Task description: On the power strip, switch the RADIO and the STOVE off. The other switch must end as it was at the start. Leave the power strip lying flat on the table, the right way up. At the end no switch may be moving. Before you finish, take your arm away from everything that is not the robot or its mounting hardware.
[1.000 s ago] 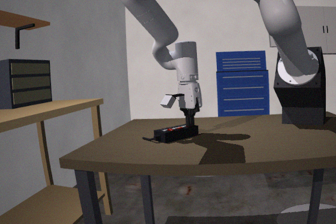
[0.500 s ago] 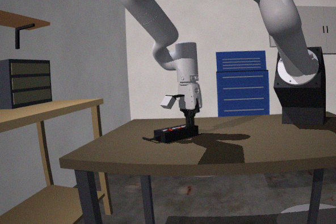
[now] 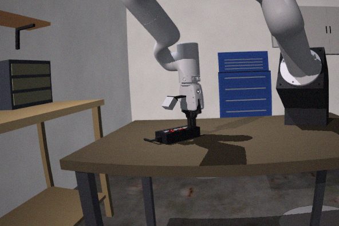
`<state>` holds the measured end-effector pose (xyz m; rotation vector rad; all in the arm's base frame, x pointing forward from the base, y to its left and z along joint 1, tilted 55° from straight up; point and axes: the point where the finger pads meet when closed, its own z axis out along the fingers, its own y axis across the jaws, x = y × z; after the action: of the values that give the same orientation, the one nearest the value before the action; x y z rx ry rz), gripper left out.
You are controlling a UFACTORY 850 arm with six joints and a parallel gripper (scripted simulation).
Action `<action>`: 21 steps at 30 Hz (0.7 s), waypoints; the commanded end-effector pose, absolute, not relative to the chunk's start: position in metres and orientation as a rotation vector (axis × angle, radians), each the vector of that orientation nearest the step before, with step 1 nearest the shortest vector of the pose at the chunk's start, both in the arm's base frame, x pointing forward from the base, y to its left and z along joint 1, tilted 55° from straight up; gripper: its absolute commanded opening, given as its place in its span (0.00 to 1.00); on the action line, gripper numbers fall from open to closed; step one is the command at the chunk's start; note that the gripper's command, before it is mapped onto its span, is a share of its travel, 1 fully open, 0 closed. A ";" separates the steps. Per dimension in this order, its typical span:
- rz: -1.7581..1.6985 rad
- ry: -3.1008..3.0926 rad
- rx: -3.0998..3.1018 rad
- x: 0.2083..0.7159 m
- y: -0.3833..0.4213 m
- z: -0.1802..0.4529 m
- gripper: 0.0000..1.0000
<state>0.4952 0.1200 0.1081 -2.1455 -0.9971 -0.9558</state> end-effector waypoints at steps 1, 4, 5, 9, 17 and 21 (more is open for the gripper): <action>-0.957 -0.998 -2.146 0.495 0.118 0.110 0.00; -0.957 -0.998 -2.146 0.493 0.114 0.113 0.00; -0.957 -0.998 -2.146 0.492 0.112 0.115 0.00; -0.957 -0.998 -2.146 0.490 0.108 0.118 0.00; -0.957 -0.998 -2.146 0.482 0.093 0.129 0.00; -0.957 -0.998 -2.146 0.482 0.091 0.131 0.00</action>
<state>0.4819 0.0926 0.1296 -2.1458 -0.9982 -0.9558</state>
